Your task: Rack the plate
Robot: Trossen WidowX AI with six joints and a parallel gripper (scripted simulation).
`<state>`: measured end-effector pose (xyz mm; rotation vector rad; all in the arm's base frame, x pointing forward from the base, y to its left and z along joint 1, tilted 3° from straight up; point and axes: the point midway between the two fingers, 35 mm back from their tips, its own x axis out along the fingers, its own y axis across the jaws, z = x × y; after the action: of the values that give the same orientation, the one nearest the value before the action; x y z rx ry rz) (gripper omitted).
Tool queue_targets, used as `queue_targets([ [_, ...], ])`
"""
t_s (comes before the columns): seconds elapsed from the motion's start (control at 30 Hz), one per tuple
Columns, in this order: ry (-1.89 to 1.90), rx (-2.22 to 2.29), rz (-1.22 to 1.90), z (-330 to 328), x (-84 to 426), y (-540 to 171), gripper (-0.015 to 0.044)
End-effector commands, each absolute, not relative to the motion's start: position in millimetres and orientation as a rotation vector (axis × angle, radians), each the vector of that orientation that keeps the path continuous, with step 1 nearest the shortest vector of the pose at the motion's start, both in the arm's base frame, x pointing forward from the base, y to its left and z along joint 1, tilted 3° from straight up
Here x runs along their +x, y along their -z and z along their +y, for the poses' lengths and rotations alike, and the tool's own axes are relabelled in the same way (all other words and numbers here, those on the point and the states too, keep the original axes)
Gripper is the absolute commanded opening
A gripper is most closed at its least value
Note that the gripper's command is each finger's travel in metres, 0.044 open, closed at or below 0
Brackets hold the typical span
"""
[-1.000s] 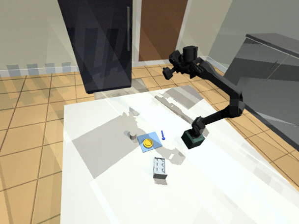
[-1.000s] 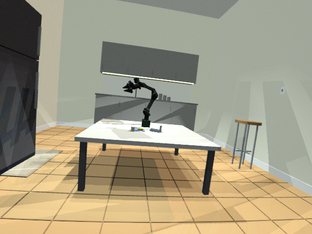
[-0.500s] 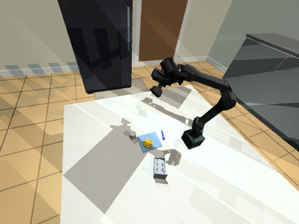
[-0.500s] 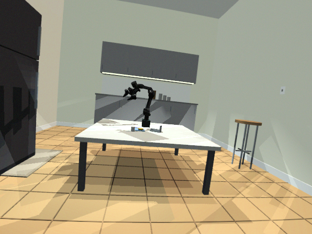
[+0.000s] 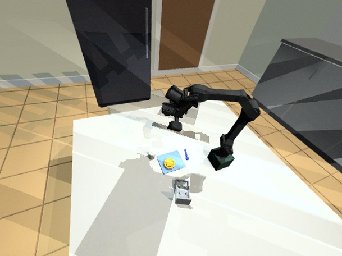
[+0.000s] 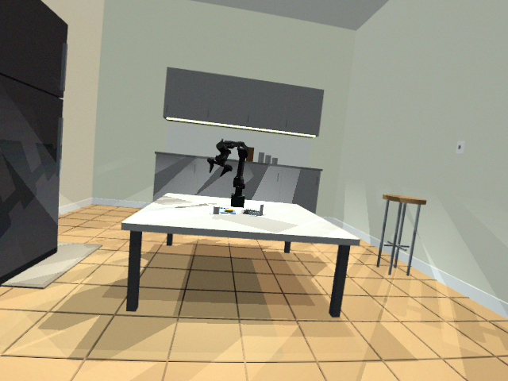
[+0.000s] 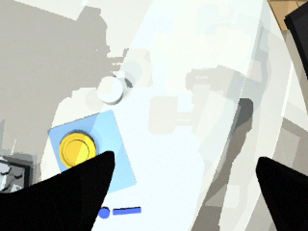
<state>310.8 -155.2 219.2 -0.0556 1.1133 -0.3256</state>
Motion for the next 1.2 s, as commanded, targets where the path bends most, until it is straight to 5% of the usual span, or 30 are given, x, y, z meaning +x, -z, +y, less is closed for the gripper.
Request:
queue_targets([
  [0.0,0.217,-0.050,1.199,-127,319,-199,0.0400],
  [0.47,-0.079,-0.070,1.472,-41,319,-147,0.0400],
  [0.67,-0.090,-0.071,1.484,-38,321,-135,0.0400],
  [0.9,-0.090,-0.070,1.484,-34,328,-34,0.0400],
  [1.17,-0.090,-0.071,1.484,-36,330,-30,0.0400],
])
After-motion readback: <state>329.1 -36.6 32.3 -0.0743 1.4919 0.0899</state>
